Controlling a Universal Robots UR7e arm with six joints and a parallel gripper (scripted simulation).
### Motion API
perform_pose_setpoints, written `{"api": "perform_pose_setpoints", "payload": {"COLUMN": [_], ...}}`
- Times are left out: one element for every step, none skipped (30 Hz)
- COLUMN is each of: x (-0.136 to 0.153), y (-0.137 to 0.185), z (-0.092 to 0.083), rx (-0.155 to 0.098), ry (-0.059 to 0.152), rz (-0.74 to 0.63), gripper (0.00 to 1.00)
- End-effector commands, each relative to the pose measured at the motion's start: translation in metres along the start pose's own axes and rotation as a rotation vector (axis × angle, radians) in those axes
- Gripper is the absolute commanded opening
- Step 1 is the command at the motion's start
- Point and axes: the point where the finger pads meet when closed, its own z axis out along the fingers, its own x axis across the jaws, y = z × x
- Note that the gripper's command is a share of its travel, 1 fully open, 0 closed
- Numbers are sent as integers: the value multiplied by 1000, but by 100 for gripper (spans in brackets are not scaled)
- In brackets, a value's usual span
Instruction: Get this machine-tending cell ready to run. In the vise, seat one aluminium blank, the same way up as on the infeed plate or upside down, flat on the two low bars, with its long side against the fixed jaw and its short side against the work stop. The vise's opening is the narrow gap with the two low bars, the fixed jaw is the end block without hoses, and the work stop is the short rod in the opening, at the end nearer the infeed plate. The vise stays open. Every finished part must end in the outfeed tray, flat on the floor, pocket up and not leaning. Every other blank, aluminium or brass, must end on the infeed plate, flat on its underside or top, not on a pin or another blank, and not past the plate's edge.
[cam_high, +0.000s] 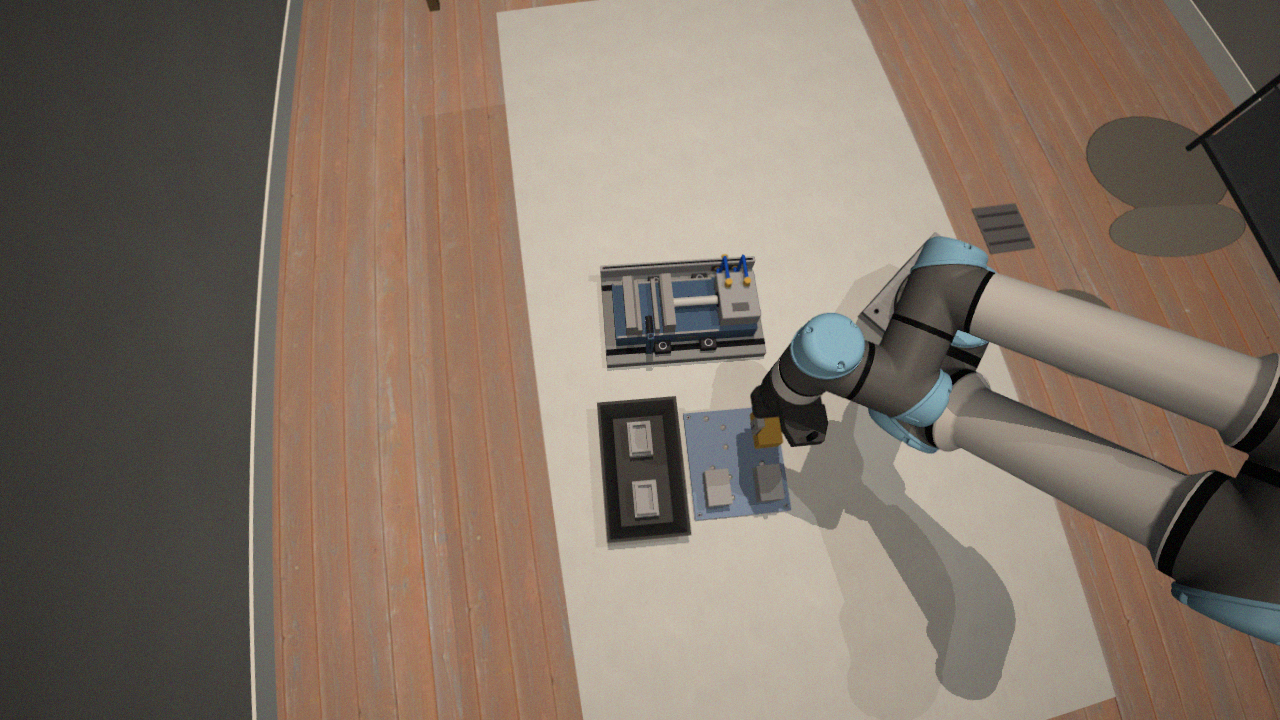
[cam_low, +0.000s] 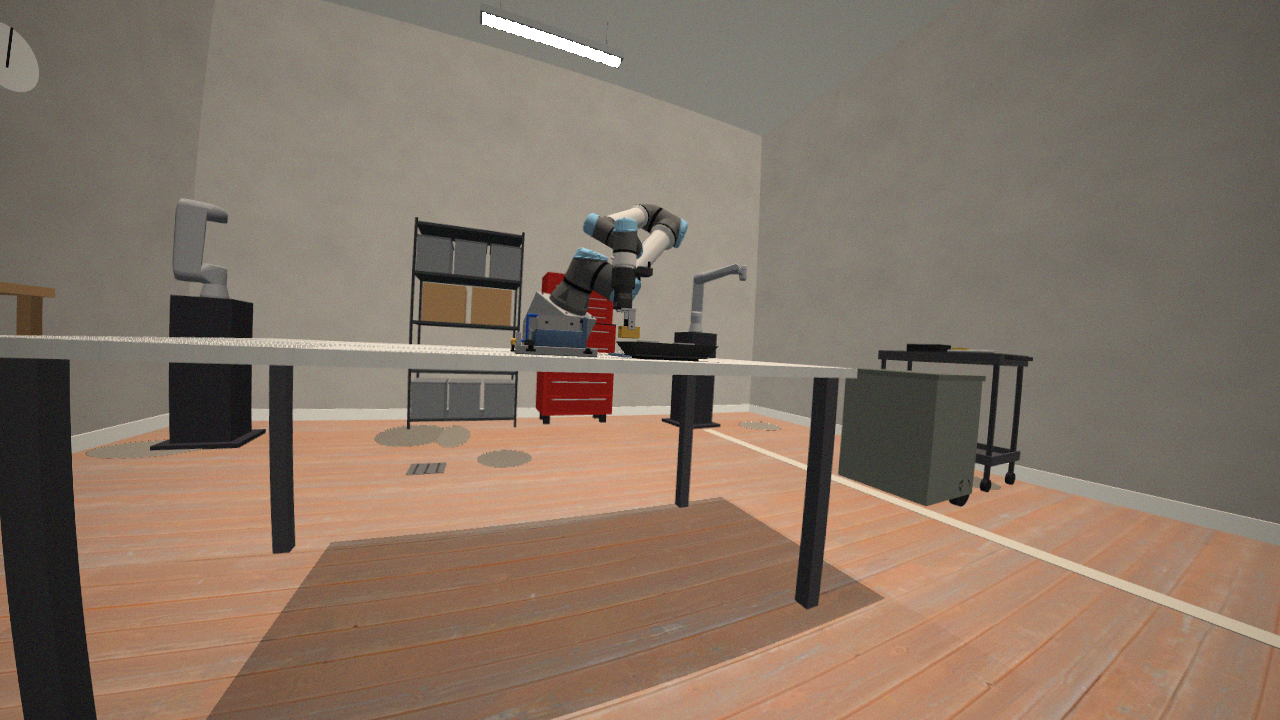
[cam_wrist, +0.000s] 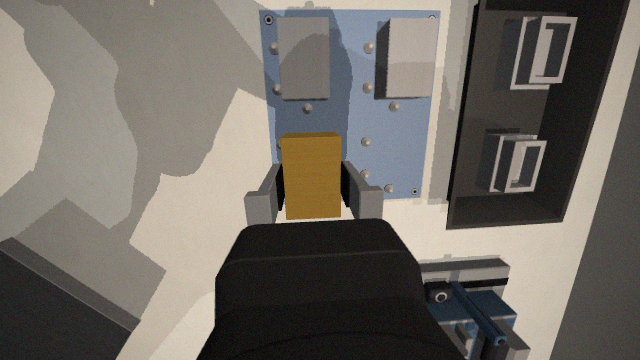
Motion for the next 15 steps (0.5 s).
{"api": "perform_pose_setpoints", "payload": {"x": [2,2,2,2,2,2,2,2,2,2,2,2,2,2,2], "y": [0,0,0,0,0,0,0,0,0,0,0,0,0,0,0], "z": [12,13,15,17,18,18,18,20,21,22,24,25,26,27,28], "rx": [-8,-8,-8,-8,-8,-8,-8,-8,-8,-8,-8,-8,-8,-8,-8], "ry": [-4,-4,-4,-4,-4,-4,-4,-4,-4,-4,-4,-4,-4,-4,-4], "rz": [0,0,0,0,0,0,0,0,0,0,0,0,0,0,0], "gripper": [0,0,0,0,0,0,0,0,0,0,0,0,0,0,0]}}
